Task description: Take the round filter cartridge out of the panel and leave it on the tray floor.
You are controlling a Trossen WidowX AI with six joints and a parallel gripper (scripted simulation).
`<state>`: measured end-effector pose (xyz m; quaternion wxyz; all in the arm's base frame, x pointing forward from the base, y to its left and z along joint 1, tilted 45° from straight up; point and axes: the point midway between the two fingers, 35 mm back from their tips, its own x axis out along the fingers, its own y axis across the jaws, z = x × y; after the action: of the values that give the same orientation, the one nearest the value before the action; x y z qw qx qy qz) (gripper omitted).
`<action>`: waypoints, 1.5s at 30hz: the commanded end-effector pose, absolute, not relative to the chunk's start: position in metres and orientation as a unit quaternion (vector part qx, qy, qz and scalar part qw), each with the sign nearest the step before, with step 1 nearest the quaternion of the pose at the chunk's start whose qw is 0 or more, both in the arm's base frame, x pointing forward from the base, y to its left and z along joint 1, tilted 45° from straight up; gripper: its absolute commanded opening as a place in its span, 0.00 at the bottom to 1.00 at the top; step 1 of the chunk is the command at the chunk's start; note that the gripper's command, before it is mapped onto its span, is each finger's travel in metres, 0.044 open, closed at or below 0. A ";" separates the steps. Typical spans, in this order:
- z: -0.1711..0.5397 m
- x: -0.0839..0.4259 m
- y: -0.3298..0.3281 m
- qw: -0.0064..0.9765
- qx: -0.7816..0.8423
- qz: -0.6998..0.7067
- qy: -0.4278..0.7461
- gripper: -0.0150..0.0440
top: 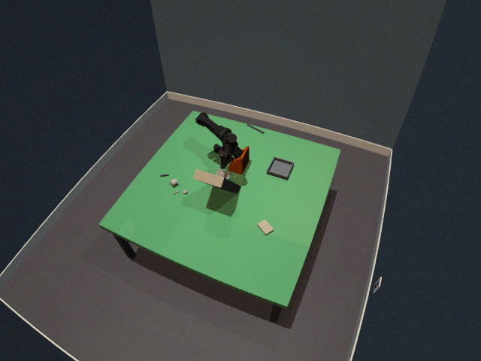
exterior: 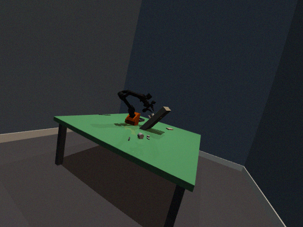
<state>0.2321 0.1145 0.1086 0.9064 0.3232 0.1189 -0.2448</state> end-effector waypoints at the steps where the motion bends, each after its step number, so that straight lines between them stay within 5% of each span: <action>1: 0.134 0.248 0.139 0.905 0.329 -0.243 0.117 0.43; 8: 0.144 0.254 0.148 0.905 0.329 -0.243 0.116 0.43; 20: 0.199 0.248 0.203 0.903 0.336 -0.242 0.115 0.97; 25: 0.173 0.245 0.183 0.936 0.146 -0.251 0.197 0.77; 34: 0.117 0.222 0.125 0.832 -0.309 -0.188 0.421 0.77; 45: 0.111 0.222 0.118 0.815 -0.336 -0.177 0.437 0.77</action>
<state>0.2223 0.1228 0.1153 0.8234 -0.3256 0.4286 -0.1798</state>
